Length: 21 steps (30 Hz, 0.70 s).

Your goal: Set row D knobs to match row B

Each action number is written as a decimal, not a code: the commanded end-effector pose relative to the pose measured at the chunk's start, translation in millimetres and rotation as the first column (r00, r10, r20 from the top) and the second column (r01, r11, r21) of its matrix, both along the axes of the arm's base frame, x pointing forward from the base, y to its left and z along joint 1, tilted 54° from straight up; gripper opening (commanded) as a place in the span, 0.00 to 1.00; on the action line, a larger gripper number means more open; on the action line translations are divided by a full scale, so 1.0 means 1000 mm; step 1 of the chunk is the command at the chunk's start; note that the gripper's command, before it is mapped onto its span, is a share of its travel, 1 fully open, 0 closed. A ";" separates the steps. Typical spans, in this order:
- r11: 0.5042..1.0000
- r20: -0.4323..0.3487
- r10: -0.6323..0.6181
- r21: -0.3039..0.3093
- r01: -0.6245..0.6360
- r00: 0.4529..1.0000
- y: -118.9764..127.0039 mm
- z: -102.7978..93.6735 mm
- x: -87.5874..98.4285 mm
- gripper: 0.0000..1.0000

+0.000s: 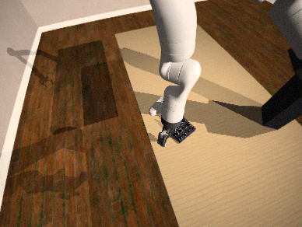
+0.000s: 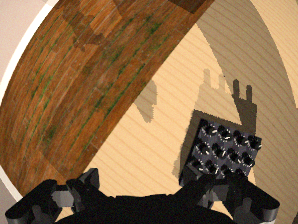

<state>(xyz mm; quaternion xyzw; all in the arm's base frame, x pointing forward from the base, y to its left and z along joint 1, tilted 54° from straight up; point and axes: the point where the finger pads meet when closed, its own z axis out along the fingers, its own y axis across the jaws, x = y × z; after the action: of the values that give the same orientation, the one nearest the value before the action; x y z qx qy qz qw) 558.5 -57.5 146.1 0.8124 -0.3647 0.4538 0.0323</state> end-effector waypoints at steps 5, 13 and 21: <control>1.000 0.000 -0.023 0.008 0.023 1.000 -0.002 -0.008 -0.006 1.00; 1.000 0.000 -0.023 0.008 0.023 1.000 -0.002 -0.008 -0.006 1.00; 0.998 0.006 -0.054 0.022 0.054 0.999 -0.005 -0.015 -0.012 1.00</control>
<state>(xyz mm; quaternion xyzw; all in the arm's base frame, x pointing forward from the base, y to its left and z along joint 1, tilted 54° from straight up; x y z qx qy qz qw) 548.5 -62.0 133.2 0.8019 -0.3895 0.4518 0.0333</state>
